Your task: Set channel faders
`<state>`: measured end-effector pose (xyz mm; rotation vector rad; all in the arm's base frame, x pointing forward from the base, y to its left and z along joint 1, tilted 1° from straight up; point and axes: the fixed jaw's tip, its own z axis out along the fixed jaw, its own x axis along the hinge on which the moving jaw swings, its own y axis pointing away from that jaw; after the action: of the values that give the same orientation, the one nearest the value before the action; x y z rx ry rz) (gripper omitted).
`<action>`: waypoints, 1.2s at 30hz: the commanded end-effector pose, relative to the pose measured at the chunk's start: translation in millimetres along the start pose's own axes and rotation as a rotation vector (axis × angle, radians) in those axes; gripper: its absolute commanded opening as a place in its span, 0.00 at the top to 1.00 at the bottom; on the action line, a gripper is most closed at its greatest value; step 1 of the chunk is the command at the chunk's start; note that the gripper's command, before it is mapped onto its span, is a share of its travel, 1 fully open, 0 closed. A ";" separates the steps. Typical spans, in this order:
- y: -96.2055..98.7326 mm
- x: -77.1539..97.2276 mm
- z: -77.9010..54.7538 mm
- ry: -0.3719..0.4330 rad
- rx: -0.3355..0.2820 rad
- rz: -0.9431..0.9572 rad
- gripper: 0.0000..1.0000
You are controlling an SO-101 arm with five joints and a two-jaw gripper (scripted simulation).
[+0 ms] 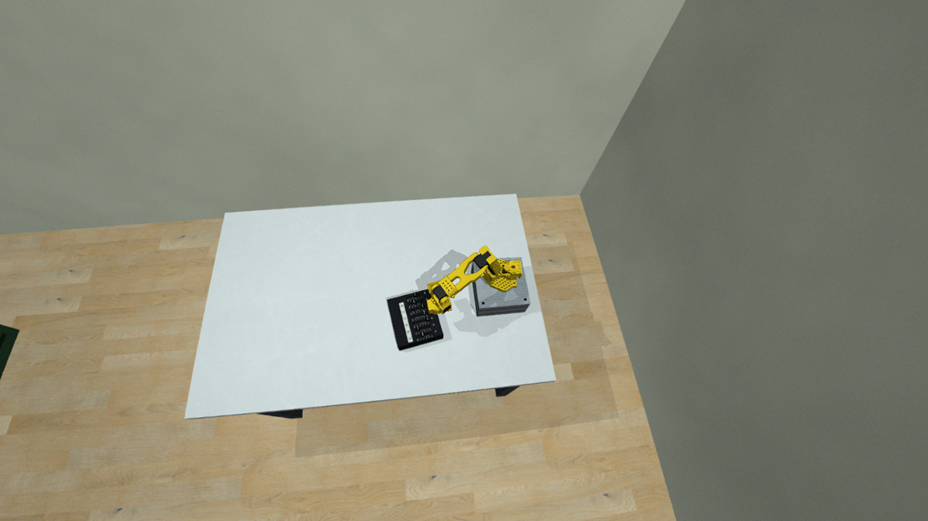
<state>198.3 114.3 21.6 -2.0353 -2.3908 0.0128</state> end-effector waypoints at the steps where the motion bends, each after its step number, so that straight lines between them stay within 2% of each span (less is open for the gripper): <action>1: -0.8 0.2 -1.8 0.004 -0.009 -0.008 1.00; 24: -0.6 -0.7 -1.8 0.004 -0.009 0.008 1.00; 36: 0.3 -4.4 -2.0 0.005 -0.008 0.077 1.00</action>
<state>198.6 112.9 21.8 -2.0873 -2.3457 0.0131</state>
